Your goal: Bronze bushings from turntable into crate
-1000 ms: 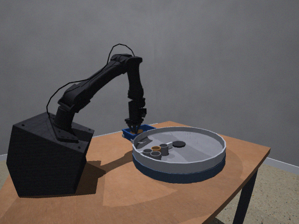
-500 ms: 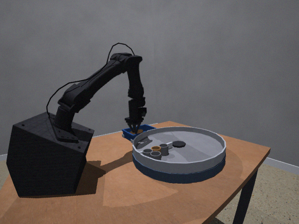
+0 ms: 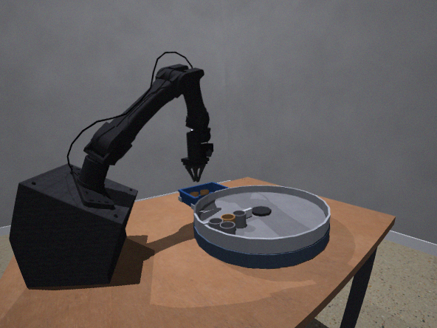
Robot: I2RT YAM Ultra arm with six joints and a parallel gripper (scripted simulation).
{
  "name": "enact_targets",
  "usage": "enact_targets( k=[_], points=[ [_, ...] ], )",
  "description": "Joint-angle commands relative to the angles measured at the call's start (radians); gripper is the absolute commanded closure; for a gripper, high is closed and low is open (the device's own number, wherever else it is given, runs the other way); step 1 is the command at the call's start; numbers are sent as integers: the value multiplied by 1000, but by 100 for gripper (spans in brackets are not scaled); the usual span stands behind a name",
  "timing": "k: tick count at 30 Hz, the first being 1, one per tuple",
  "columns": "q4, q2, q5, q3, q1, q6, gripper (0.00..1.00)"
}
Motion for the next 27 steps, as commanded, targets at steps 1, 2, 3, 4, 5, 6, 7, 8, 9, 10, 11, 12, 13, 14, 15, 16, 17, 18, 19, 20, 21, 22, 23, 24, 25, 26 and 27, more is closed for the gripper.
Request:
enact_targets(
  k=[1, 2, 3, 4, 5, 6, 7, 8, 9, 10, 11, 12, 13, 14, 15, 16, 17, 18, 19, 20, 21, 22, 23, 24, 25, 26, 27],
  points=[
    [-67, -51, 13, 47, 28, 28, 84],
    [-67, -51, 13, 47, 28, 28, 84],
    [-67, -51, 13, 47, 28, 28, 84],
    [-79, -54, 14, 54, 31, 31, 84],
    [-85, -57, 14, 56, 32, 33, 84],
    [-90, -59, 15, 59, 34, 34, 84],
    [-94, -60, 14, 60, 35, 35, 84],
    [-96, -61, 13, 61, 35, 36, 84],
    [-98, -62, 13, 62, 36, 37, 84],
    [-99, -62, 12, 62, 36, 37, 84],
    [-99, -62, 12, 62, 36, 37, 84],
    [-99, -62, 12, 62, 36, 37, 84],
    [-100, -62, 12, 62, 36, 37, 84],
    [-100, -63, 12, 62, 36, 37, 84],
    [-100, -63, 12, 62, 36, 37, 84],
    [-100, -63, 12, 62, 36, 37, 84],
    [-100, -63, 12, 62, 36, 37, 84],
    [-98, -63, 12, 62, 36, 38, 84],
    [-98, -63, 12, 62, 36, 38, 84],
    [-98, -63, 12, 62, 36, 38, 84],
    [-93, -63, 12, 62, 36, 38, 84],
    [-93, -63, 12, 62, 36, 37, 84],
    [-93, -63, 12, 62, 36, 37, 84],
    [-93, -63, 12, 62, 36, 37, 84],
    [-93, -63, 12, 62, 36, 37, 84],
    [-93, -63, 12, 62, 36, 37, 84],
    [-93, -63, 12, 62, 36, 37, 84]
  ],
)
